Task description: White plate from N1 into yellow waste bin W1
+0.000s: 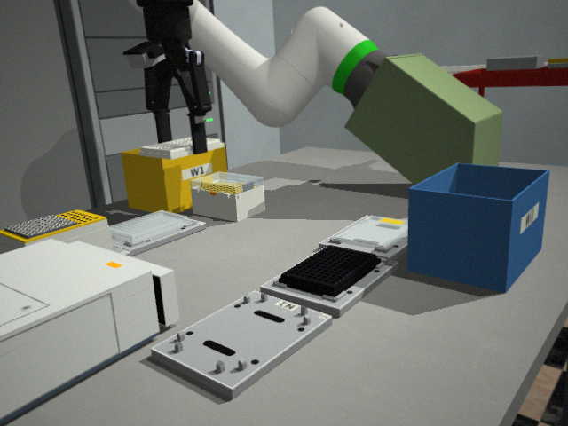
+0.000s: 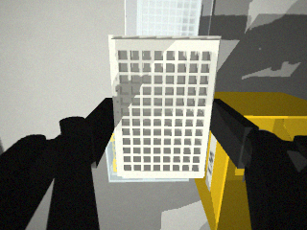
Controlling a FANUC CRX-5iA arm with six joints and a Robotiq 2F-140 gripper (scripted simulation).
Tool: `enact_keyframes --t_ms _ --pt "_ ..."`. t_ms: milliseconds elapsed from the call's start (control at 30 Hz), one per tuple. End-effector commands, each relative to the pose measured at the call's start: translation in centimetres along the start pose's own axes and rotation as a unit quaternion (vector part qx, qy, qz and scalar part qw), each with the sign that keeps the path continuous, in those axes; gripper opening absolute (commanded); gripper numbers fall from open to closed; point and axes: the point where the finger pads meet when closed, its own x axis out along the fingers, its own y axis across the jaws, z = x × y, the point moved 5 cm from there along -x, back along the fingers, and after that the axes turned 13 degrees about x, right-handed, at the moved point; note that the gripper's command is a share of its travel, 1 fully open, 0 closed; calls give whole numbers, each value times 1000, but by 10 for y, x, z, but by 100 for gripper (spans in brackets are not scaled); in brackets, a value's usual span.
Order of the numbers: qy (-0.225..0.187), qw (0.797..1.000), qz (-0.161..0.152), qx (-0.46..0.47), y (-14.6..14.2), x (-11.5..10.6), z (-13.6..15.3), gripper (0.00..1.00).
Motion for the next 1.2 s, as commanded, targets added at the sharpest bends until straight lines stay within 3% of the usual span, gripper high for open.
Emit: enact_keyframes --t_ms 0,1167 --pt "1 1000 0 0 11 -1 4 10" --pt "1 1000 0 0 88 -1 35 10"
